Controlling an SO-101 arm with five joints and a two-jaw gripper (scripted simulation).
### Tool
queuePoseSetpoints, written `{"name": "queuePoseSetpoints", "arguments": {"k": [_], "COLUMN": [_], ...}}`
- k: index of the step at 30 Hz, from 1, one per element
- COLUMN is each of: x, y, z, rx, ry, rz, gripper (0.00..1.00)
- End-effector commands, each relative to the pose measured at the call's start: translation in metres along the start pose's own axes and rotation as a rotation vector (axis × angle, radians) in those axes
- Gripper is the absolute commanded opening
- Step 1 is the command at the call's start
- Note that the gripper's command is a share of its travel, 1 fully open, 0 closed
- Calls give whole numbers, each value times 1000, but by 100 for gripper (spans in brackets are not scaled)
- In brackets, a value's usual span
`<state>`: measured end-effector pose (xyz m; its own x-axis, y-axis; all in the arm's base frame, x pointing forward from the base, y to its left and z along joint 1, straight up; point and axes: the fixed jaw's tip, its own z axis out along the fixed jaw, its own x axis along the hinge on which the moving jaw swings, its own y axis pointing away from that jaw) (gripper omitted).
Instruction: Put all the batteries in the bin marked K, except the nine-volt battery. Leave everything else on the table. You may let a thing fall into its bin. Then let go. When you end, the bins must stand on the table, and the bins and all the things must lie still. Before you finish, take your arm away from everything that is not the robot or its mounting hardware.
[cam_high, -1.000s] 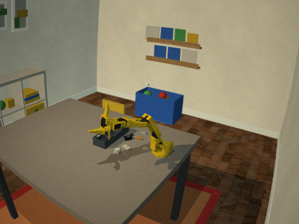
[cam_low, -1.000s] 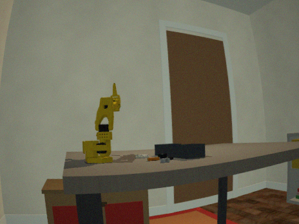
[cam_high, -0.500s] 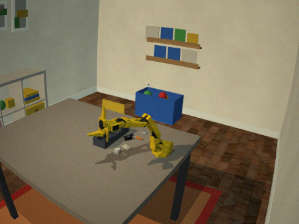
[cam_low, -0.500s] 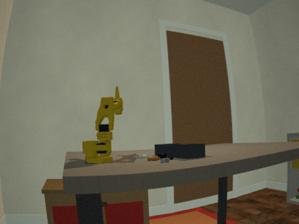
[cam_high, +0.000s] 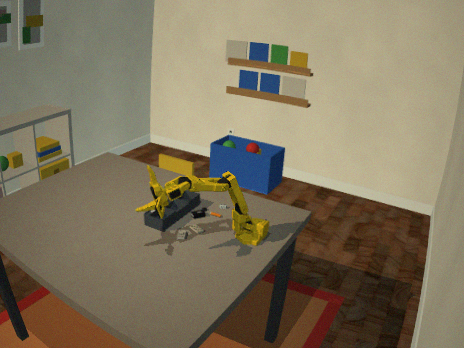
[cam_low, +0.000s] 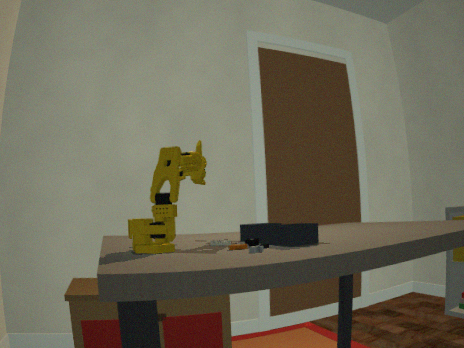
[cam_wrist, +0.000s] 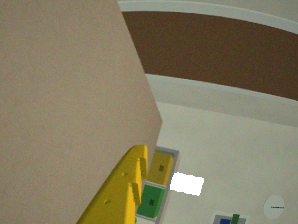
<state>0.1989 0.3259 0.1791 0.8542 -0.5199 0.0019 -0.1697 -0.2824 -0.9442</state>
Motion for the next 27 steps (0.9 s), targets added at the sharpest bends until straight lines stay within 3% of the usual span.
{"name": "queuePoseSetpoints", "arguments": {"k": [1,11,13,14,27], "x": [14,47,47,43,67], "y": [-4,19,19,40,63], "z": [-13,-40,-40,-27,-67], "rx": [-16,-171,-171,-244,-386], "ry": [36,129,129,116,202], "rz": [25,93,93,85,165], "gripper": [100,100,100,100,100]}}
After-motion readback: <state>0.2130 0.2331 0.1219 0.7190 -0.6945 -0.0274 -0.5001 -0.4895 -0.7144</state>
